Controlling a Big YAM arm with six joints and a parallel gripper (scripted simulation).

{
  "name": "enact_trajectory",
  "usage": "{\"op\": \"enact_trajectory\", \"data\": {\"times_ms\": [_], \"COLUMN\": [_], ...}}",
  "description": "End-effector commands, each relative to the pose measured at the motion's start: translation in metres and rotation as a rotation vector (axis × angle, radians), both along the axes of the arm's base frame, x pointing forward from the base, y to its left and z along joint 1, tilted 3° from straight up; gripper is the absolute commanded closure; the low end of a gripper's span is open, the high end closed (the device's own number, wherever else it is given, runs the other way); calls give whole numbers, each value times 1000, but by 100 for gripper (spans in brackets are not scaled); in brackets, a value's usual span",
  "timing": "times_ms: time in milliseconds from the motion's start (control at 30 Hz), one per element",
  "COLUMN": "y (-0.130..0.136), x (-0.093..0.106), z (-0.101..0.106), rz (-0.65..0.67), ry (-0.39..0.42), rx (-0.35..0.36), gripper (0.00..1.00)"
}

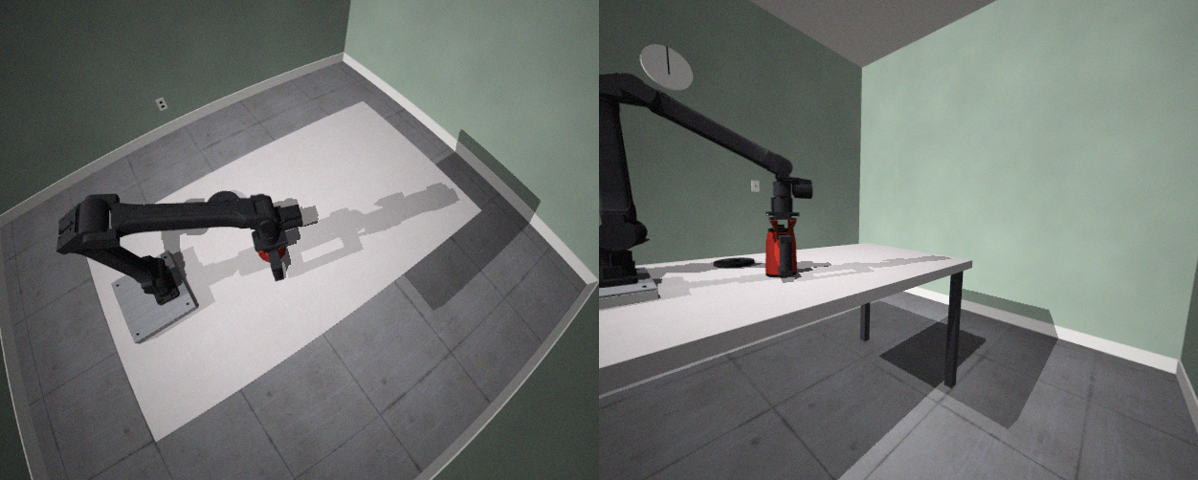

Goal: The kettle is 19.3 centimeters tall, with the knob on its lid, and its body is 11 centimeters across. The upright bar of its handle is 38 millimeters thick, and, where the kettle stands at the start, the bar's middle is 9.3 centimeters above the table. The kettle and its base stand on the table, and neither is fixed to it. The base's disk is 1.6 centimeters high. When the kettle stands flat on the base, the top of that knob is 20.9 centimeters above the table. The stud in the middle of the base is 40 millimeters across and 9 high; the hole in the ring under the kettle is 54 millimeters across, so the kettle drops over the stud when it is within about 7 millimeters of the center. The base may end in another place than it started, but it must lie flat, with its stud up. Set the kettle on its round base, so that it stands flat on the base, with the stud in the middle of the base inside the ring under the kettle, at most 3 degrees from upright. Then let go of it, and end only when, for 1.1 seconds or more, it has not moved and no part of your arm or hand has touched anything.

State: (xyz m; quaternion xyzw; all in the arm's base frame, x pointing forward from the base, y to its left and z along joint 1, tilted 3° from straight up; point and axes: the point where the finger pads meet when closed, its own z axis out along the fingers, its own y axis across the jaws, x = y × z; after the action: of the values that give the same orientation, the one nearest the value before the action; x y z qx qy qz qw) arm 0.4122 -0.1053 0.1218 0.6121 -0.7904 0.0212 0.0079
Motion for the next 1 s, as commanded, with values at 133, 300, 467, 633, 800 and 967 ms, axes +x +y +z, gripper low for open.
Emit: {"op": "enact_trajectory", "data": {"times_ms": [133,300,467,633,800,967], "y": [0,0,0,1,-2,-2], "x": [-1,-1,-1,-4,14,16], "z": [2,2,3,10,35,42], "rz": [2,2,2,2,2,3], "ry": [-8,-8,-7,-8,-62,-68], "rx": [1,1,2,1,-11,-13], "gripper": [100,100,100,100,100,100]}}
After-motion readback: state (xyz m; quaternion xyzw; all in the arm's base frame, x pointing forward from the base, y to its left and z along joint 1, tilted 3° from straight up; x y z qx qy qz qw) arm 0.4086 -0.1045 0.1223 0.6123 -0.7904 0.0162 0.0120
